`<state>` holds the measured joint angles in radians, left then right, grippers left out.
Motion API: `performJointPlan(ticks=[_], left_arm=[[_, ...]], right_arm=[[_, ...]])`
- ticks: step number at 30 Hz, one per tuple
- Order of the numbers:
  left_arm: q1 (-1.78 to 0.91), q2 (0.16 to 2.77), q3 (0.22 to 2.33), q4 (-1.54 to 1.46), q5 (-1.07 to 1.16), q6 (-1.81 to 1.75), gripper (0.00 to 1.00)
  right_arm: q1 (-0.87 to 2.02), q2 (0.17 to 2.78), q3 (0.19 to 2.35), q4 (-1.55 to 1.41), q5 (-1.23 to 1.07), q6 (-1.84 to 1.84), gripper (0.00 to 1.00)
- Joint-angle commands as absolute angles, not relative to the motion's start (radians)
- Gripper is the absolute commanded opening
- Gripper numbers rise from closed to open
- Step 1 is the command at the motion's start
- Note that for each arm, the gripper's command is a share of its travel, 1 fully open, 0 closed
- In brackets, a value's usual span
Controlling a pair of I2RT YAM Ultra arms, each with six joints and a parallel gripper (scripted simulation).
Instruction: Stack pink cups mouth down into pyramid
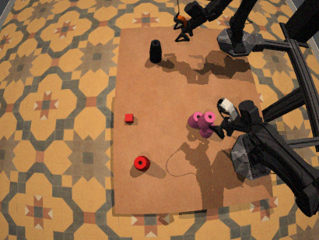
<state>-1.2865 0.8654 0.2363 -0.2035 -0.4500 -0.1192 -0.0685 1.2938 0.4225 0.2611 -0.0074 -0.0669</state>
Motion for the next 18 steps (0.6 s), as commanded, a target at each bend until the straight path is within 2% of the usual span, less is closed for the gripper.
performJointPlan(ticks=[1,10,18], left_arm=[[-1.299,0.843,0.240,-0.179,-0.462,-0.113,1.00],[-1.246,0.858,0.261,-0.142,-0.418,-0.100,1.00],[-0.940,0.901,0.306,-0.042,-0.310,-0.053,1.00]], right_arm=[[-0.072,1.298,0.455,0.304,-0.033,-0.074,1.00],[-0.072,1.301,0.456,0.306,-0.034,-0.073,1.00],[-0.072,1.301,0.456,0.307,-0.034,-0.073,1.00]])
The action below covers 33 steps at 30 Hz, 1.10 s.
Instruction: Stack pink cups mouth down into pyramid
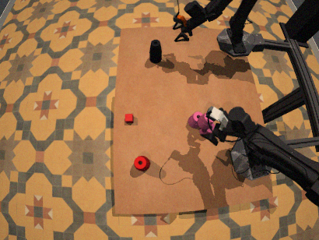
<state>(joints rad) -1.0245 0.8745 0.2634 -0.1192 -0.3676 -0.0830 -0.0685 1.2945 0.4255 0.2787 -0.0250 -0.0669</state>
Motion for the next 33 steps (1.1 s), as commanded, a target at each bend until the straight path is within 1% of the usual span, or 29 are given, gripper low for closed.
performJointPlan(ticks=[1,2,4,17,19,26,33], left_arm=[[-0.940,0.901,0.306,-0.042,-0.310,-0.053,1.00],[-0.940,0.901,0.306,-0.042,-0.310,-0.053,1.00],[-0.806,0.953,0.324,0.012,-0.262,-0.035,1.00],[-0.148,1.183,0.415,0.230,-0.042,0.055,1.00],[-0.148,1.183,0.415,0.230,-0.042,0.055,1.00],[0.031,1.276,0.447,0.306,0.026,0.073,1.00],[0.066,1.301,0.456,0.307,0.025,0.069,1.00]], right_arm=[[-0.072,1.301,0.456,0.307,-0.034,-0.073,1.00],[-0.072,1.301,0.456,0.307,-0.034,-0.073,1.00],[-0.072,1.301,0.456,0.307,-0.034,-0.073,1.00],[-0.072,1.301,0.456,0.307,-0.034,-0.073,1.00],[-0.072,1.301,0.456,0.307,-0.034,-0.073,1.00],[-0.072,1.301,0.456,0.307,-0.034,-0.073,1.00],[-0.072,1.301,0.456,0.307,-0.034,-0.073,1.00]])
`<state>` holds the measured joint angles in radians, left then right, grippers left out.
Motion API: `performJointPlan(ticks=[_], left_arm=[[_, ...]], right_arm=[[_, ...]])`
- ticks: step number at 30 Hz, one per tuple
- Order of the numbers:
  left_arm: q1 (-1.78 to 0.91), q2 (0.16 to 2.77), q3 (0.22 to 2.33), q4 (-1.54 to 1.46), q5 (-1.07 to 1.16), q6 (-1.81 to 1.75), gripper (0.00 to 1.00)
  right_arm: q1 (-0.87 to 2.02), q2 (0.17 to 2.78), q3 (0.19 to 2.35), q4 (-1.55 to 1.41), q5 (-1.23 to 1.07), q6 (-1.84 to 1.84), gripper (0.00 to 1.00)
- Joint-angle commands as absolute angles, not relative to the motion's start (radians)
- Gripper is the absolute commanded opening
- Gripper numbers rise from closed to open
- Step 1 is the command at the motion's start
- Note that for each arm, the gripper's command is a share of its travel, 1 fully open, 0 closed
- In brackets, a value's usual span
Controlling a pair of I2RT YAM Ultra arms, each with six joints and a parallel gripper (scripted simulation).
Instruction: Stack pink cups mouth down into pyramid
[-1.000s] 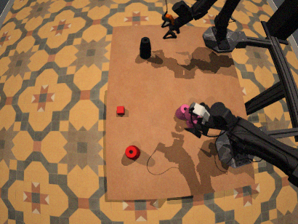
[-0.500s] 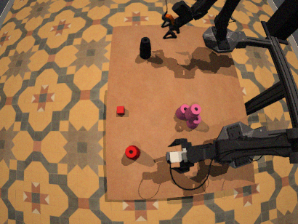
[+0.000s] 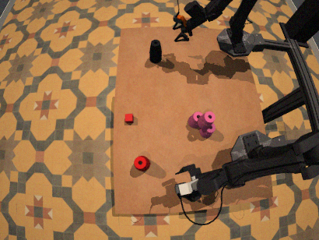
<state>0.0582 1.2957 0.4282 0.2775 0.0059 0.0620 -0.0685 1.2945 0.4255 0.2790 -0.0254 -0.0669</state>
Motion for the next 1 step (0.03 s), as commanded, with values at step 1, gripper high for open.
performJointPlan(ticks=[1], left_arm=[[0.066,1.302,0.456,0.307,0.026,0.069,1.00]], right_arm=[[-0.072,1.301,0.456,0.307,-0.034,-0.073,1.00]])
